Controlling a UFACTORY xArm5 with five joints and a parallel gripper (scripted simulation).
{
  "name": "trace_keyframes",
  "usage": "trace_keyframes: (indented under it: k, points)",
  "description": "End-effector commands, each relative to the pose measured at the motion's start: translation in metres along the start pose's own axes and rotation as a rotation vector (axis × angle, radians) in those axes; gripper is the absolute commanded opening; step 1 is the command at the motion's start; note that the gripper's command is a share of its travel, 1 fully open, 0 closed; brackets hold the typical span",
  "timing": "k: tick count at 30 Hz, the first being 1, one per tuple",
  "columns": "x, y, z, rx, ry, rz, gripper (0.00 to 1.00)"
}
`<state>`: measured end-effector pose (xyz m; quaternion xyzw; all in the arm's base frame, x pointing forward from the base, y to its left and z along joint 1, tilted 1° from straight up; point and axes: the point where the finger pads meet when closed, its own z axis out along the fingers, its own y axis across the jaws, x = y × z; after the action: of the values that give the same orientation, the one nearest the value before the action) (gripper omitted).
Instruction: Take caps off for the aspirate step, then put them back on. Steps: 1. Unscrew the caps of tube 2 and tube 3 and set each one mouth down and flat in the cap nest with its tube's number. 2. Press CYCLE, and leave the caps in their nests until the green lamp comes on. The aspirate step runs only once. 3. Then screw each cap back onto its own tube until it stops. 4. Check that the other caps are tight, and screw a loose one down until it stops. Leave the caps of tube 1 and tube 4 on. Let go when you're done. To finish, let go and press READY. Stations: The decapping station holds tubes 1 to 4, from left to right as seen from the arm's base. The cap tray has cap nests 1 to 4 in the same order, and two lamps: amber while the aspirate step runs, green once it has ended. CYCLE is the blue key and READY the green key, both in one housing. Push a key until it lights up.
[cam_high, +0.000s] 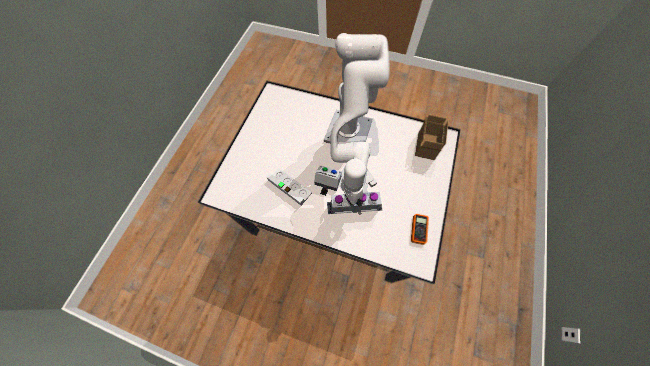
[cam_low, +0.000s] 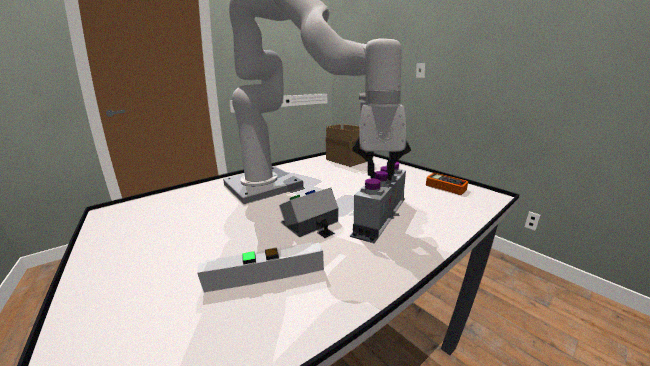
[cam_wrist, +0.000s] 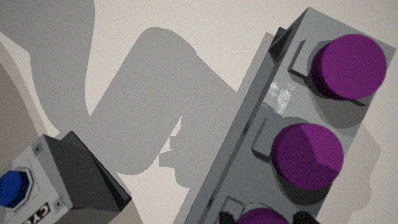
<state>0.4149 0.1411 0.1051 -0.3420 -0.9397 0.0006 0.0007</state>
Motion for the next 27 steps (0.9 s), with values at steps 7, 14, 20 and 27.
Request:
trace_keyframes:
  k: [7,14,20,27]
  points:
    - [-0.0008,0.0013,-0.0010,-0.001,-0.009,0.441,0.00]
    - [-0.0008,0.0013,-0.0008,-0.003,-0.009,0.774,0.00]
    - [-0.0008,0.0013,-0.0005,-0.004,-0.009,1.017,0.00]
    - [-0.0008,0.0013,-0.0004,-0.005,-0.009,1.248,0.00]
